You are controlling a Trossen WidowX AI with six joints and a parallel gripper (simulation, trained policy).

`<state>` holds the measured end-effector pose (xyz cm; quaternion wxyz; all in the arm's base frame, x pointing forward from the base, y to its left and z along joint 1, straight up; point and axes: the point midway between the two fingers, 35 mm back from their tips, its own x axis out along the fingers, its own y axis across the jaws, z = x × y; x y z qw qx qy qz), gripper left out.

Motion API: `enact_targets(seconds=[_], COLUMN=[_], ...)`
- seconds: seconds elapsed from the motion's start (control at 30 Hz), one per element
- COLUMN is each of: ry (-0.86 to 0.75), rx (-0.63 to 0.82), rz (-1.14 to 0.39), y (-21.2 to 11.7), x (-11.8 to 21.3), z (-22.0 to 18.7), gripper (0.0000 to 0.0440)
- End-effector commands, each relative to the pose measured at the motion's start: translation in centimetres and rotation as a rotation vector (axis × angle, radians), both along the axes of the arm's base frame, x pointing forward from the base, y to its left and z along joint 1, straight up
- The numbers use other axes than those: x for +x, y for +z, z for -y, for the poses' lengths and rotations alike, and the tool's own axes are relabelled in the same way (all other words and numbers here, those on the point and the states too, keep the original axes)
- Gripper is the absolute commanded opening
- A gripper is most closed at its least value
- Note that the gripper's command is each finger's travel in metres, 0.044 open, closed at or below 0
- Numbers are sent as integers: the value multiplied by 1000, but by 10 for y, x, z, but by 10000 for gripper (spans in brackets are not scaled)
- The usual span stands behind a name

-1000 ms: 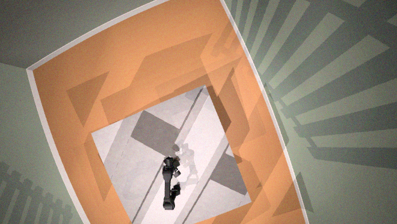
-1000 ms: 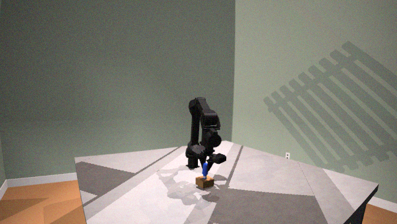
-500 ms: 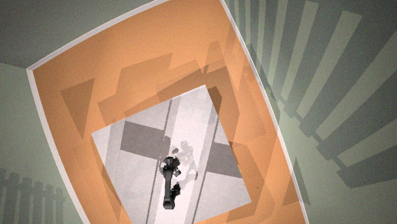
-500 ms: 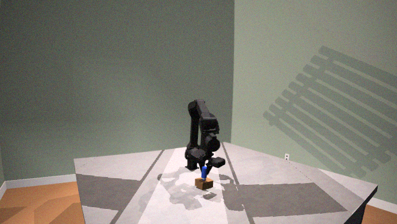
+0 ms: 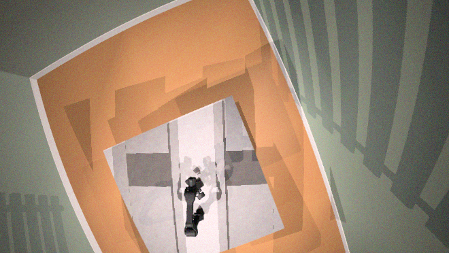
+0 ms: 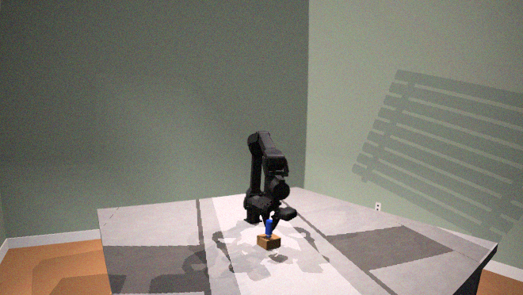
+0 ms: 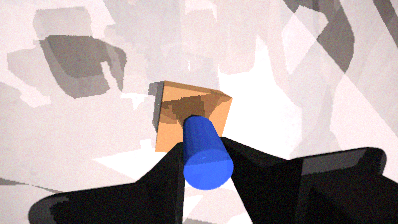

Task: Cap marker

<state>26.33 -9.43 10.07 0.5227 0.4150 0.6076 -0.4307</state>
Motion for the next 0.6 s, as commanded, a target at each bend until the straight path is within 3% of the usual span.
enact_targets(seconds=[0.0,0.57], ry=[6,13], rx=[7,5], rz=[-65,-64], y=[-16,-17], x=[-10,-10], z=[0,1], gripper=[85,109])
